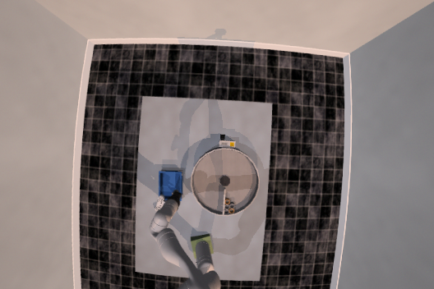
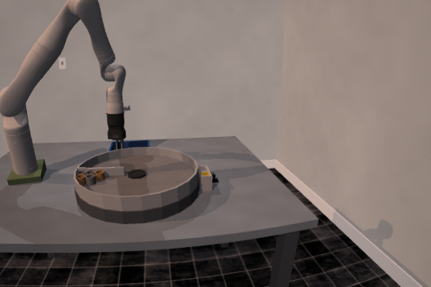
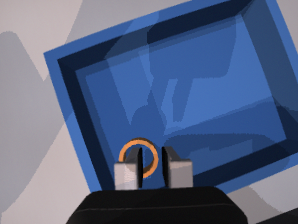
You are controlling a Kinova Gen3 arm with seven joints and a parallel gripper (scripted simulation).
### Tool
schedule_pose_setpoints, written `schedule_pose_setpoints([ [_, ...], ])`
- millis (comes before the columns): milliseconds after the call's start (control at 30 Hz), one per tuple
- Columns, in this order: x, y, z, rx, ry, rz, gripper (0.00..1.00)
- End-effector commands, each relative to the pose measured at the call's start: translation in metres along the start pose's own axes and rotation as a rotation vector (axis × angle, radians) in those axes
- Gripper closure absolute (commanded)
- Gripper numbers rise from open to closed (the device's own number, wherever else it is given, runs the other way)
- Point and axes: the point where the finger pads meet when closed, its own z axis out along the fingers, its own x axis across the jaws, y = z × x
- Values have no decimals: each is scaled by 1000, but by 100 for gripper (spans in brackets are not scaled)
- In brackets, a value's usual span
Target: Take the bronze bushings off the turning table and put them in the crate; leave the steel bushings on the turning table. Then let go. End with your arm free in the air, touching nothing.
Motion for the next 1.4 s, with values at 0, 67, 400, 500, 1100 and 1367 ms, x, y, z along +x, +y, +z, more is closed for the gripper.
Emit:
schedule_pose_setpoints([
  [0,0,0,-1,2,1,0,58],
  [67,0,0,-1,2,1,0,58],
  [400,0,0,-52,2,2,0,58],
  [500,0,0,-52,2,2,0,58],
  [1100,0,0,-103,1,1,0,58],
  [1367,0,0,-103,1,0,0,58],
])
